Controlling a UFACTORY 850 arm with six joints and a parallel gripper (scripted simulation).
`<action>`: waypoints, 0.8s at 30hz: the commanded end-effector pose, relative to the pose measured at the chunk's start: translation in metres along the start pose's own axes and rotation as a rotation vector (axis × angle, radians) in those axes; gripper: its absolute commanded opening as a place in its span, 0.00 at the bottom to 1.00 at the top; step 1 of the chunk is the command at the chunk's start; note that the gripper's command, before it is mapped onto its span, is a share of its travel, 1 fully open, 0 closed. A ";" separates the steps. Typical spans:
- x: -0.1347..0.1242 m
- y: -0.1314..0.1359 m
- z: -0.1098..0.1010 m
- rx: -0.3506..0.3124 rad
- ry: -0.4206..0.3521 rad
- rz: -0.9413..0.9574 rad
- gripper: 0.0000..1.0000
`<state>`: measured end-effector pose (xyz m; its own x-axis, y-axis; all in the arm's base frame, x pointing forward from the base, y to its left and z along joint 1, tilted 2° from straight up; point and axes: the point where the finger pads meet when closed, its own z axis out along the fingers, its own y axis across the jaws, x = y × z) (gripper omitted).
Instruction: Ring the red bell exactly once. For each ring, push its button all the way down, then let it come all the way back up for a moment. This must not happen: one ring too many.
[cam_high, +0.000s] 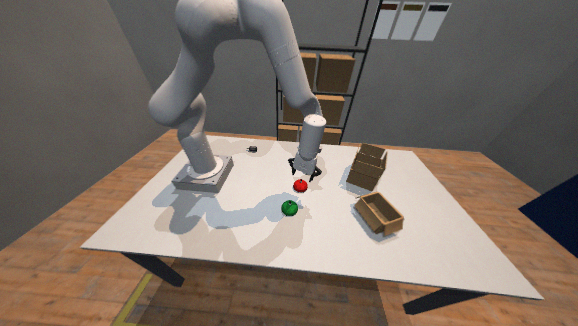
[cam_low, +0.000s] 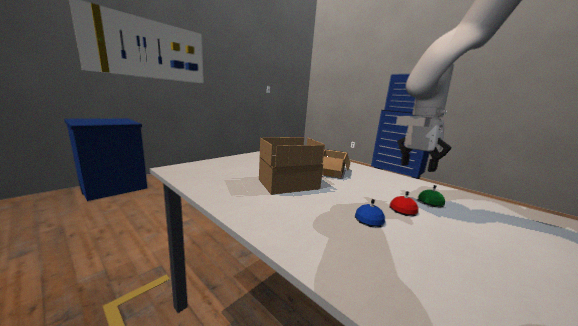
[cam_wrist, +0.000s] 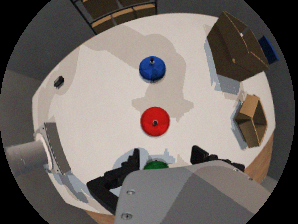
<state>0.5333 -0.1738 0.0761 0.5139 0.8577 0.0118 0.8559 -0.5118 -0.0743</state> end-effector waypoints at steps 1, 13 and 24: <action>0.028 -0.010 -0.003 -0.052 -0.043 -0.022 1.00; 0.047 -0.018 -0.004 -0.086 -0.052 -0.041 1.00; 0.047 -0.018 -0.004 -0.086 -0.052 -0.041 0.00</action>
<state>0.5413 -0.1242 0.0813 0.4764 0.8784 -0.0390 0.8792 -0.4764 0.0094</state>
